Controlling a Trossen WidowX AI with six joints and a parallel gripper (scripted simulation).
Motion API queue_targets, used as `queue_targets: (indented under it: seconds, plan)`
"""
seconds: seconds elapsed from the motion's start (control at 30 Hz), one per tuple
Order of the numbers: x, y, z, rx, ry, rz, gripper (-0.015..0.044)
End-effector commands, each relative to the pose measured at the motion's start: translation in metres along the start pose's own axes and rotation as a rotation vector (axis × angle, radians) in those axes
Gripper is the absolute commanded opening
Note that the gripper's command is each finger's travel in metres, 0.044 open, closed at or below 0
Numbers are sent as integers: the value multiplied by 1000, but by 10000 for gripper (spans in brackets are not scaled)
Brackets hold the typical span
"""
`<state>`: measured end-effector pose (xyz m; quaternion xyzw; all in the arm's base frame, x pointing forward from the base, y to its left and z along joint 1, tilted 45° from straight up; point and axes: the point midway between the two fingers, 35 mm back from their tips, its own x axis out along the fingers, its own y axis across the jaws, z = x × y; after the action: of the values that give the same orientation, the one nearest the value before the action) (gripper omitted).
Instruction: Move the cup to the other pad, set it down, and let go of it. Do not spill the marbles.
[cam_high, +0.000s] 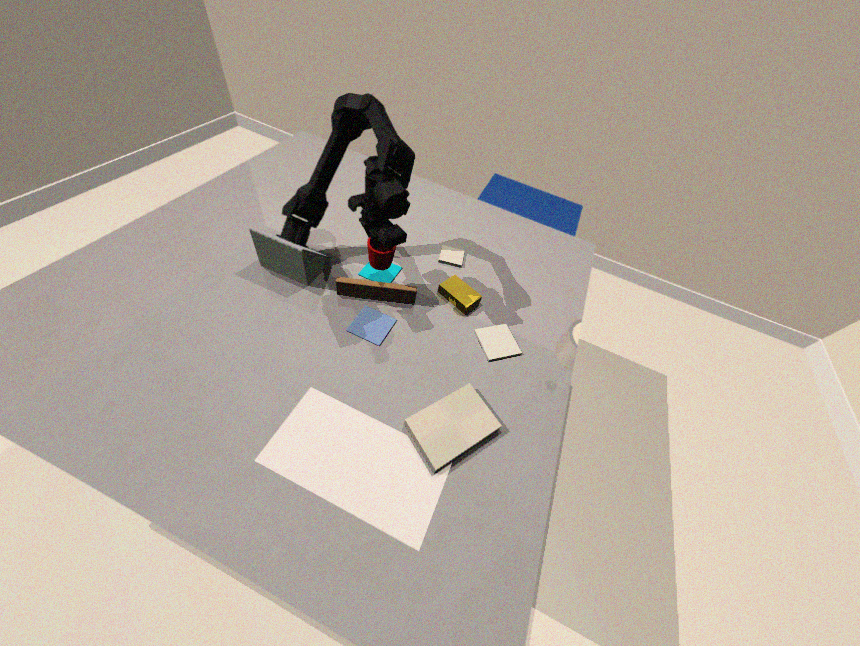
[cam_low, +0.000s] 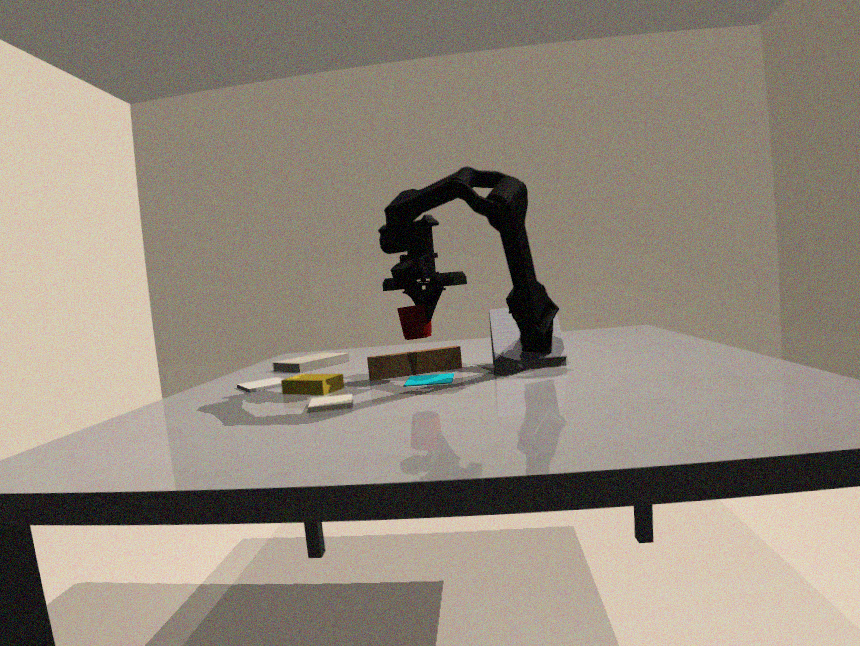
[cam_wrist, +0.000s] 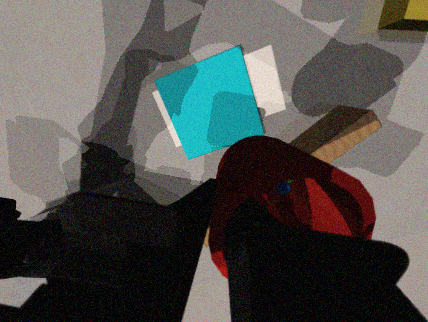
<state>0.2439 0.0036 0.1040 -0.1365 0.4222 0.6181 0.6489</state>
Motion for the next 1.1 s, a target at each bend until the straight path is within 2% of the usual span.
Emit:
queue_targets:
  seconds: [0.0,1.07]
  plan:
    - [2,8,5,7,-4,6,0]
    - [10,46,31,8,-5,8,0]
